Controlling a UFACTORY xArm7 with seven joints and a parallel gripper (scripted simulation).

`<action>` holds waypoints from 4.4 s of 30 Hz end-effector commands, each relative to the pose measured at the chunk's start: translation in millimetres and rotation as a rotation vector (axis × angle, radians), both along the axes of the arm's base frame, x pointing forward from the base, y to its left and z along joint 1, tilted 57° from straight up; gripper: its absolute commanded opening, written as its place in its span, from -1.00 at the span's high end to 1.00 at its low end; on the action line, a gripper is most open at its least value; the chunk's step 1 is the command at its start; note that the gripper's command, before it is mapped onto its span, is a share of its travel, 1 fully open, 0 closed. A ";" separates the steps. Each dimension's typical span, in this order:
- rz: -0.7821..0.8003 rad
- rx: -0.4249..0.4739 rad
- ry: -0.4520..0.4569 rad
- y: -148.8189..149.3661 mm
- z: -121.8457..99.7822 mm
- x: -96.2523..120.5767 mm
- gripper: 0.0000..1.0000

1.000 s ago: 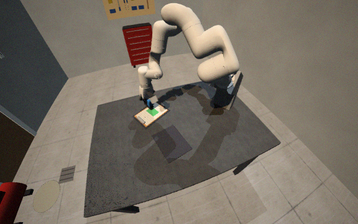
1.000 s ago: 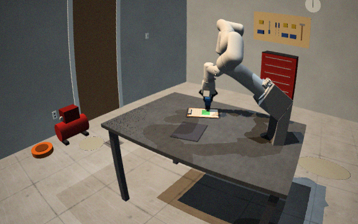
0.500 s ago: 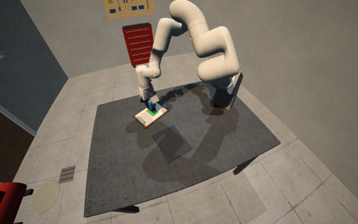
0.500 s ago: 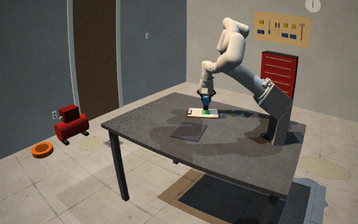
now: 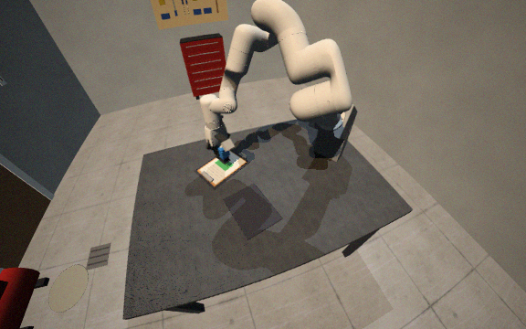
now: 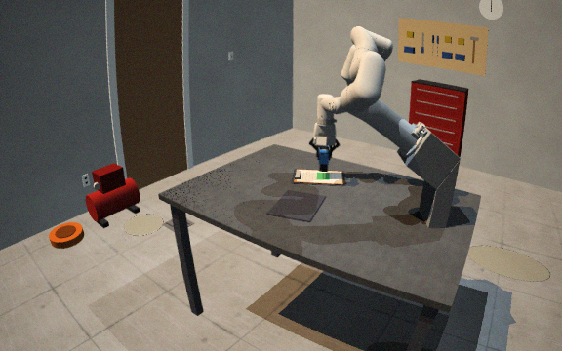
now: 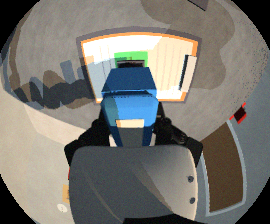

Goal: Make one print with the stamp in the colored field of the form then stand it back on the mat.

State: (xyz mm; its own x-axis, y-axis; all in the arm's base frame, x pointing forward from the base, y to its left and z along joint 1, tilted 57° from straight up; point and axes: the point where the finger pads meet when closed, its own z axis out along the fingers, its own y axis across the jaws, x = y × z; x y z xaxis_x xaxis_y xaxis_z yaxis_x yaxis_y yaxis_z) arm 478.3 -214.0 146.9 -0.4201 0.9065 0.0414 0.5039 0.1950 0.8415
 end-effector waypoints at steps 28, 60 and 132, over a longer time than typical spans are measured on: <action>-0.002 -0.001 -0.001 10.3 -17.9 25.0 0.46; -0.002 -0.001 -0.001 20.9 -33.7 47.0 0.46; -0.002 -0.001 -0.001 4.2 -9.9 13.8 0.46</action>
